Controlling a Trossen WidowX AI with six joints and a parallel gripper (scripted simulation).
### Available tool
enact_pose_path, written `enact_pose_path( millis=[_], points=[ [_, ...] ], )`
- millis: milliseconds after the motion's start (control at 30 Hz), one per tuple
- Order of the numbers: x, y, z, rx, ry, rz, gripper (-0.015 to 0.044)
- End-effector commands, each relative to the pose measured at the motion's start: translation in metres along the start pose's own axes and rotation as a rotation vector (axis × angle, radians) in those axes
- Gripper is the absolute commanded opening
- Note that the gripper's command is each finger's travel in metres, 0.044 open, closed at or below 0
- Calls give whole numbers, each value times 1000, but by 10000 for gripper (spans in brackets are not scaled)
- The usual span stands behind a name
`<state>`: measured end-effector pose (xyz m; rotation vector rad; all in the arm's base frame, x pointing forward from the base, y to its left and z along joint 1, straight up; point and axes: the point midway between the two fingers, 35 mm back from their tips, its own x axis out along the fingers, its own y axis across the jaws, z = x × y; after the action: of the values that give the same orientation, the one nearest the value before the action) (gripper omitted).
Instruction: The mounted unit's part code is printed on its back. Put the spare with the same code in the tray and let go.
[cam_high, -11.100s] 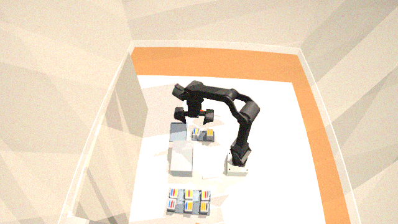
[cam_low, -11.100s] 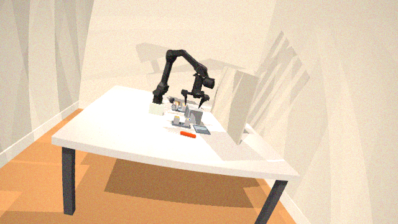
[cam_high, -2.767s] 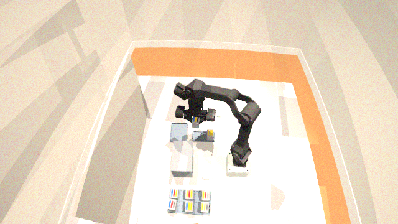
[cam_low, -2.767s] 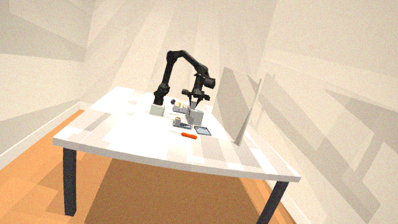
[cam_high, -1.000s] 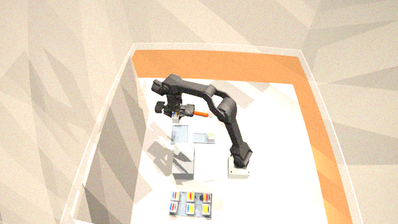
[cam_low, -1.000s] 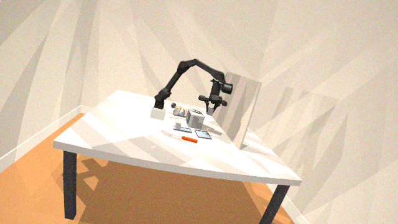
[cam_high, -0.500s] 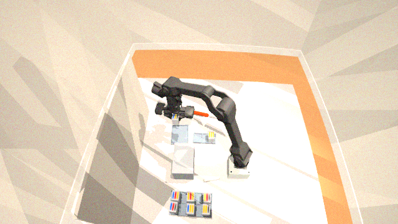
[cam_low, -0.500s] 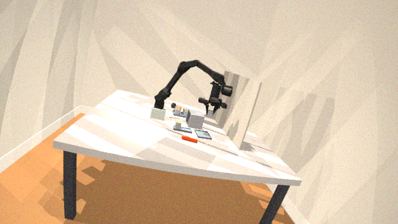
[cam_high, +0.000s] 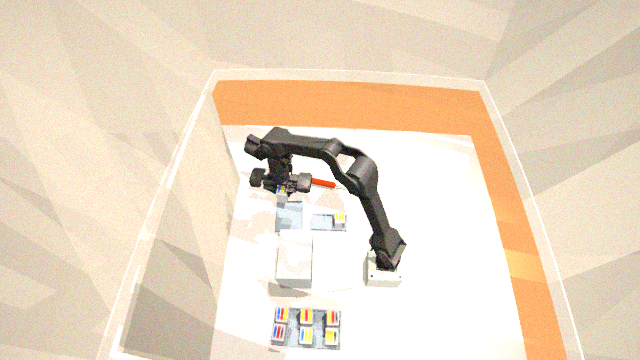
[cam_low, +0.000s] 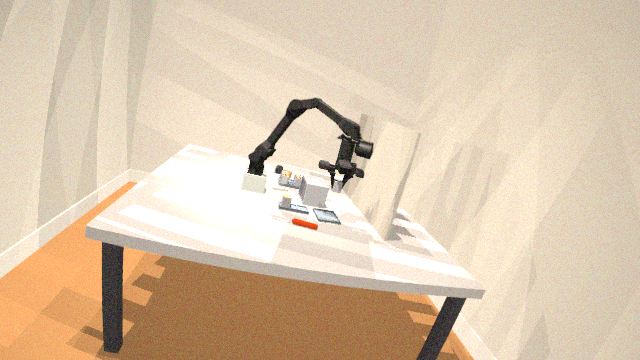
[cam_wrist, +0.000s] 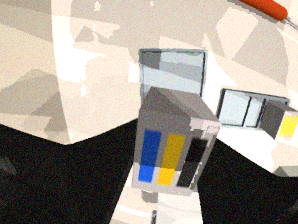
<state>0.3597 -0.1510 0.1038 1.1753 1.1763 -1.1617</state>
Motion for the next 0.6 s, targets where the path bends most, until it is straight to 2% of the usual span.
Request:
enact_pose_path(
  millis=[0,567],
  points=[
    [8,-2,-1,7,8,-10,0],
    [24,-1,-1,7,8,-10,0]
  ],
)
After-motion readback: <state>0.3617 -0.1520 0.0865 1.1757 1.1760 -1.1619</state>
